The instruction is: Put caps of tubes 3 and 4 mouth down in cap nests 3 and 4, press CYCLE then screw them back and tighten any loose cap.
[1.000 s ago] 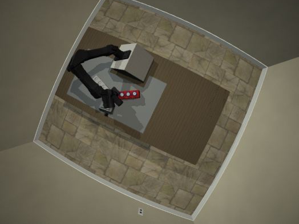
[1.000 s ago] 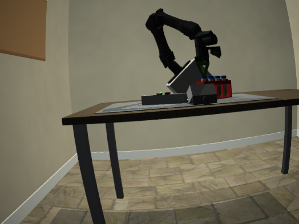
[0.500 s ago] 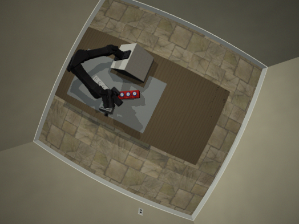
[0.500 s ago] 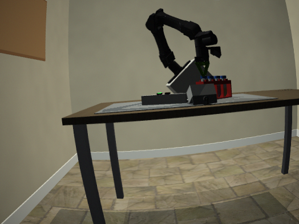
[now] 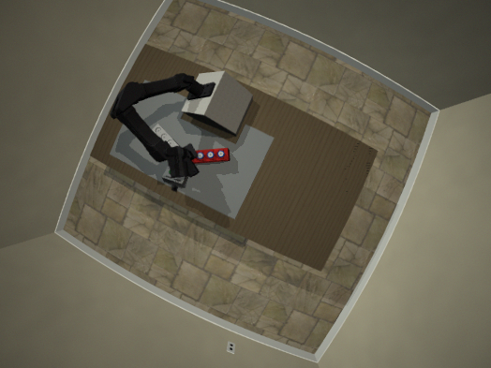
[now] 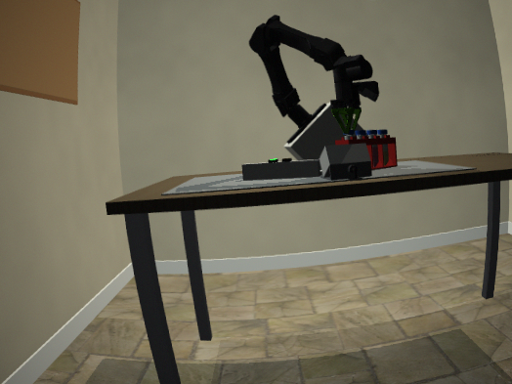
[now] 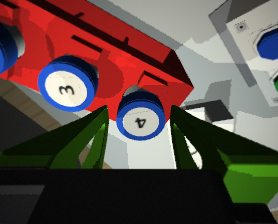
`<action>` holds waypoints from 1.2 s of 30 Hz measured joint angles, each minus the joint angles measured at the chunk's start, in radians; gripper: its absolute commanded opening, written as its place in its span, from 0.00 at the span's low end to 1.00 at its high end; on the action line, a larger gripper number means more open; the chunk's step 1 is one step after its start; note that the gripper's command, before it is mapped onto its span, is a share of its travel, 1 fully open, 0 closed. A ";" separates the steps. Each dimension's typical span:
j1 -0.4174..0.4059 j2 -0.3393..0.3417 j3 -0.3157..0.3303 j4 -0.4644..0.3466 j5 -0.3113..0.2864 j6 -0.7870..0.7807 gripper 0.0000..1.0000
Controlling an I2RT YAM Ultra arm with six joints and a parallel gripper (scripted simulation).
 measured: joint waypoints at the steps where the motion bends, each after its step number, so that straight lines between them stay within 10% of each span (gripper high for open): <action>1: -0.001 0.000 -0.001 0.002 0.000 0.003 0.49; 4: -0.001 0.000 -0.001 0.005 0.000 0.008 0.49; 5: -0.001 0.000 -0.001 0.006 0.001 0.009 0.00; 22: -0.001 0.000 -0.001 0.008 0.001 0.037 0.00; 36: -0.002 0.000 -0.002 0.010 0.003 0.408 0.00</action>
